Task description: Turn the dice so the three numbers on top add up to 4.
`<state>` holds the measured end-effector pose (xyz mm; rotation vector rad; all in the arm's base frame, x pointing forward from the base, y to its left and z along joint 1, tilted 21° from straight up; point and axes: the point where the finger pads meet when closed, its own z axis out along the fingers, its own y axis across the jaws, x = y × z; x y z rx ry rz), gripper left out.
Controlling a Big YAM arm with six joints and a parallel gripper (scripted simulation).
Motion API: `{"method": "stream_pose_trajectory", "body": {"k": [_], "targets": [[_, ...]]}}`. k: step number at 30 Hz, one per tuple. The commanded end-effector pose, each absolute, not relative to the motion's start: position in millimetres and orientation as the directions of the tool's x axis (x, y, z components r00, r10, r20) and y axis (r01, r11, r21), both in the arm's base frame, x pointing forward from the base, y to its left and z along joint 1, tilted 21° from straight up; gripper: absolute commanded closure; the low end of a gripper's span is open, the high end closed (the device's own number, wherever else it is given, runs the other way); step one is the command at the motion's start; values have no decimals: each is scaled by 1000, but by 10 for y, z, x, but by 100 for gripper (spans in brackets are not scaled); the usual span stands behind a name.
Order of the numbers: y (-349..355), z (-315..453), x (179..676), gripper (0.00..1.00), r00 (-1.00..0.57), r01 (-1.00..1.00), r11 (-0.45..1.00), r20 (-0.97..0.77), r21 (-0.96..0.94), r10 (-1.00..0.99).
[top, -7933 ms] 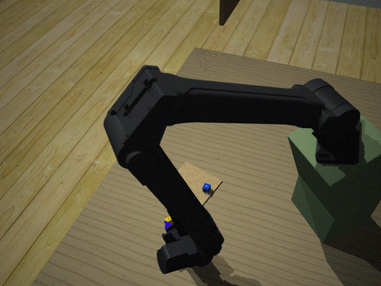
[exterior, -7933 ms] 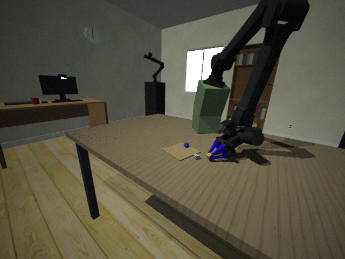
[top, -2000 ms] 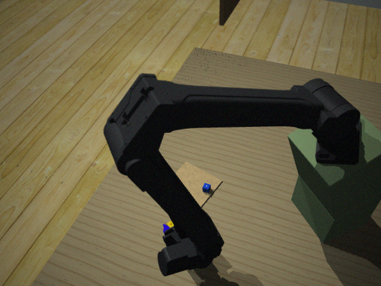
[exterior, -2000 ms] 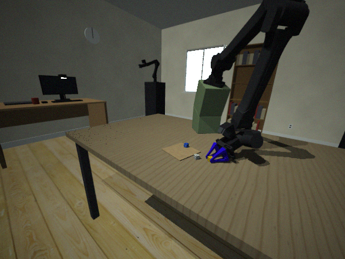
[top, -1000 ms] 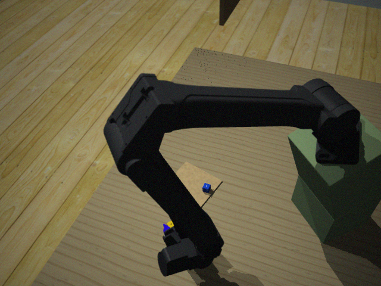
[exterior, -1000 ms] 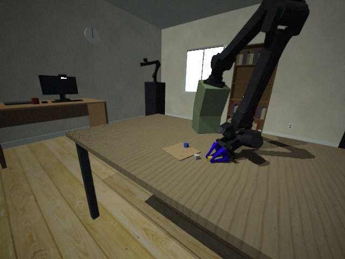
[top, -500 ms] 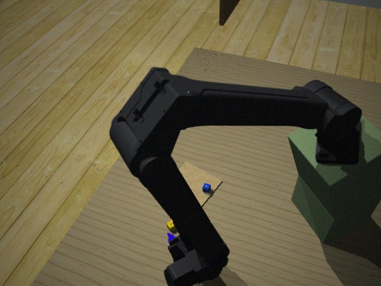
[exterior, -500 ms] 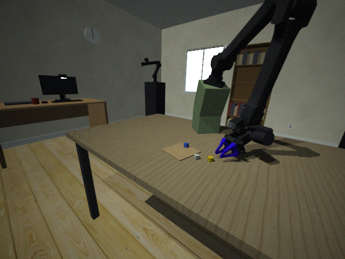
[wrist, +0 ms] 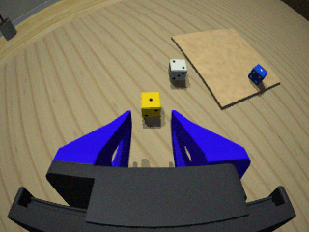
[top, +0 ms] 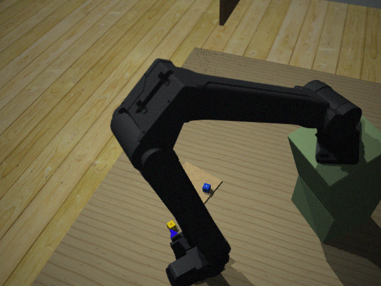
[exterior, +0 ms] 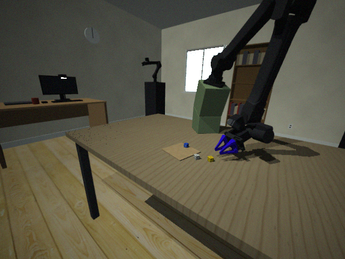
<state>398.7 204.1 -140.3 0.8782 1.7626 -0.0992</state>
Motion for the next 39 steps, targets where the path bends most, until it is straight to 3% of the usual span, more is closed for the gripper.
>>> {"method": "stream_pose_trajectory", "body": {"k": [1, 18, 24, 28, 33, 35, 39], "targets": [[2053, -1244, 3928, 66, -104, 594, 718, -851, 362, 515], [1889, -991, 3762, 66, -124, 603, 726, -861, 330, 494], [1876, -881, 3973, 66, -180, 621, 712, -824, 328, 537], [1797, -927, 4139, 66, -354, 643, 714, -719, 277, 598], [1667, -847, 4257, 66, -589, 634, 728, -448, 261, 673], [1667, -847, 4257, 66, -589, 634, 728, -448, 261, 673], [1558, -688, 4155, 66, -700, 615, 728, -217, 302, 681]]}}
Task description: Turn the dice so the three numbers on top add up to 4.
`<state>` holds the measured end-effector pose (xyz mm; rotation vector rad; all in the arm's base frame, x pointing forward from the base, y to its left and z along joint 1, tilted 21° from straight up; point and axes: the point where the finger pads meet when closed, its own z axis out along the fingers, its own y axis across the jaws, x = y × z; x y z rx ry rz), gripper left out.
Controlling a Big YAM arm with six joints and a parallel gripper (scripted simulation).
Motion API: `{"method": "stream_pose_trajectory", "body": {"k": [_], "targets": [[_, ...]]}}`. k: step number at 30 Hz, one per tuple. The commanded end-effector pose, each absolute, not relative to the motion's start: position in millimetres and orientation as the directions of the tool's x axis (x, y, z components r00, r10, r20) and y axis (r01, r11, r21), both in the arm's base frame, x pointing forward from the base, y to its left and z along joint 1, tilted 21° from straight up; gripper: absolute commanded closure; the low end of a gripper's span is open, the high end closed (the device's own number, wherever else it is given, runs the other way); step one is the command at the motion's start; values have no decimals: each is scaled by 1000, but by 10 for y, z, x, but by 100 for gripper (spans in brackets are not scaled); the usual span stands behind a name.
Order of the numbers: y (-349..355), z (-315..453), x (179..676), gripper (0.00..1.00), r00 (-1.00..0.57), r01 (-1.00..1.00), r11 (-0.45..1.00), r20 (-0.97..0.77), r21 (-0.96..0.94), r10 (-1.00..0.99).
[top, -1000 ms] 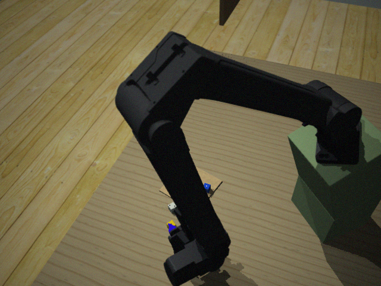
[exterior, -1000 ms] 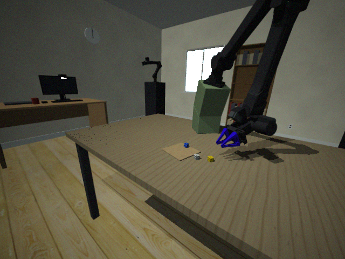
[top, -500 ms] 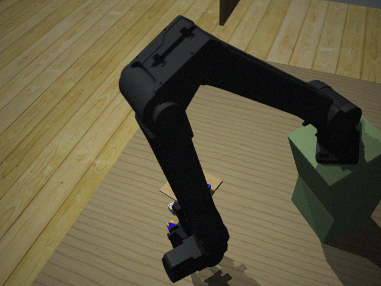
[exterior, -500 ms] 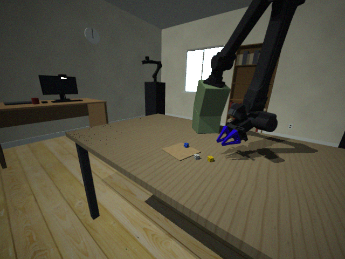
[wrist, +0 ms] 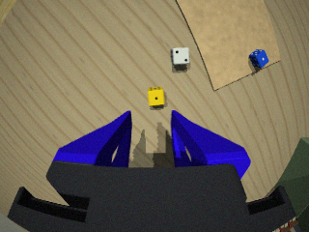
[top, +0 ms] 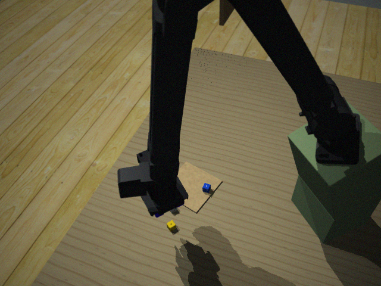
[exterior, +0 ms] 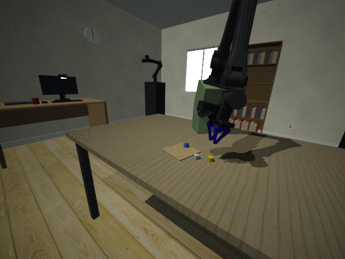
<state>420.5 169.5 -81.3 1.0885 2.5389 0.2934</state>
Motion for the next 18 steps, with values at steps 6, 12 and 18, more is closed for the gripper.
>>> {"method": "stream_pose_trajectory", "body": {"k": [6, 12, 18], "targets": [[1531, -467, 4142, 66, -745, 596, 712, -75, 372, 663], [1611, -614, 4039, 0, -764, 590, 730, -53, 345, 643], [1562, -472, 4137, 0, -750, 589, 716, -74, 375, 657]]}}
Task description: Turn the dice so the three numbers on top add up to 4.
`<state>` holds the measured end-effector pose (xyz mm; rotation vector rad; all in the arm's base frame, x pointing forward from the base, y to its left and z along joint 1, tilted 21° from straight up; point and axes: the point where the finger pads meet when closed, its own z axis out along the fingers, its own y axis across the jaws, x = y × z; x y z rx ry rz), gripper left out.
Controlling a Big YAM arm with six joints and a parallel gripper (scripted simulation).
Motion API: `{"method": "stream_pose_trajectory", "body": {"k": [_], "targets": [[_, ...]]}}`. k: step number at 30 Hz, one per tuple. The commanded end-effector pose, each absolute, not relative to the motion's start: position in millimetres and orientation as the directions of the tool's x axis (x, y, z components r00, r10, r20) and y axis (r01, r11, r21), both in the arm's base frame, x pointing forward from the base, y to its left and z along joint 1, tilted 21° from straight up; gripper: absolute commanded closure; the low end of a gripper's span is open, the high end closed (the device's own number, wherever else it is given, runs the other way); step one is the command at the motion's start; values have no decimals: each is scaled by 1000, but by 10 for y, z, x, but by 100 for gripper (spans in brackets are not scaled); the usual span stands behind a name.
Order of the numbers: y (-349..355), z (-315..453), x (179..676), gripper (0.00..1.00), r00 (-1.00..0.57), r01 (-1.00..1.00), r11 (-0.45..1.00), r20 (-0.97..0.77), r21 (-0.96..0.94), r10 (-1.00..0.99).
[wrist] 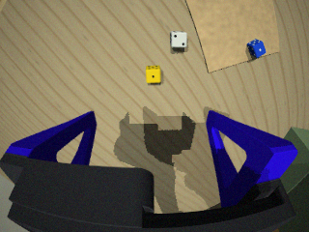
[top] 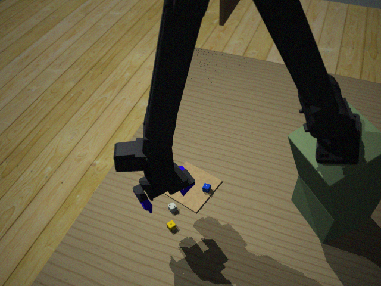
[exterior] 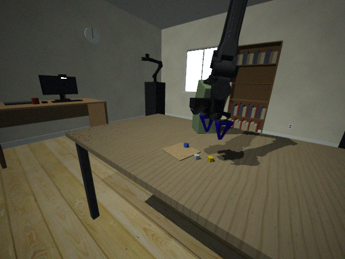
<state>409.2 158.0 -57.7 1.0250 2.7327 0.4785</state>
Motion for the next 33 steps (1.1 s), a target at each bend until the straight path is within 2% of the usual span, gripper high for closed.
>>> {"method": "stream_pose_trajectory", "body": {"k": [1, 12, 13, 33], "targets": [[1557, -514, 4120, 0, -751, 593, 717, -69, 367, 657], [1763, -959, 4202, 0, -753, 589, 719, -72, 369, 654], [1677, -842, 4221, 66, -739, 595, 705, -81, 386, 668], [1688, -888, 4217, 66, -742, 597, 708, -76, 376, 666]]}}
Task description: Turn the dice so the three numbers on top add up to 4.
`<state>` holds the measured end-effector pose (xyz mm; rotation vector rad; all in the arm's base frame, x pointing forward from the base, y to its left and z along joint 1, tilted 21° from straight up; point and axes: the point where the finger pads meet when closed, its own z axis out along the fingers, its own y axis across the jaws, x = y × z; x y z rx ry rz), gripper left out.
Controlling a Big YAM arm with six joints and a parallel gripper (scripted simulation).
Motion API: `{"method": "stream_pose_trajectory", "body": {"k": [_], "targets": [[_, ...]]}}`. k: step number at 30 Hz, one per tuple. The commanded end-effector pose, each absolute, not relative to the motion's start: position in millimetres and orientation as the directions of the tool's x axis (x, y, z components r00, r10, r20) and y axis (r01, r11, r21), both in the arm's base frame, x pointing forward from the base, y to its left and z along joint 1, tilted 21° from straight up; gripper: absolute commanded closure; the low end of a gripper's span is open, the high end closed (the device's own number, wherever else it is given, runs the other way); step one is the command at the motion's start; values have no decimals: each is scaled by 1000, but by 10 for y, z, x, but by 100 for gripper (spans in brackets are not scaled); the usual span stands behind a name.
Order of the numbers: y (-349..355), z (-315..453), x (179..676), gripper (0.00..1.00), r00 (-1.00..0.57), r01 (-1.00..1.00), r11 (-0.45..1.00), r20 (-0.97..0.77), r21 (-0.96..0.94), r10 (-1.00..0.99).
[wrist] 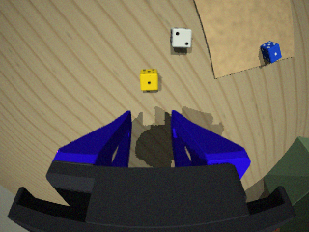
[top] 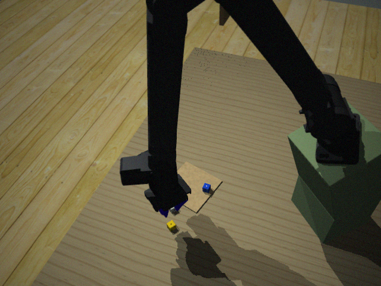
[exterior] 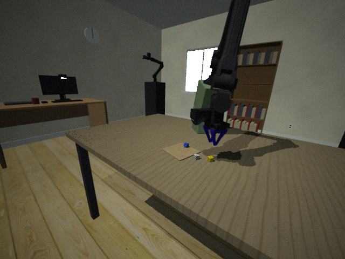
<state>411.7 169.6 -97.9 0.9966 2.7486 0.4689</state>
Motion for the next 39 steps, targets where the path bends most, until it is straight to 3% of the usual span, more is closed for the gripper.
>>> {"method": "stream_pose_trajectory", "body": {"k": [1, 39], "targets": [[1688, -888, 4217, 66, -742, 597, 708, -76, 376, 666], [1799, -1122, 4243, 66, -753, 590, 719, -71, 368, 654]]}}
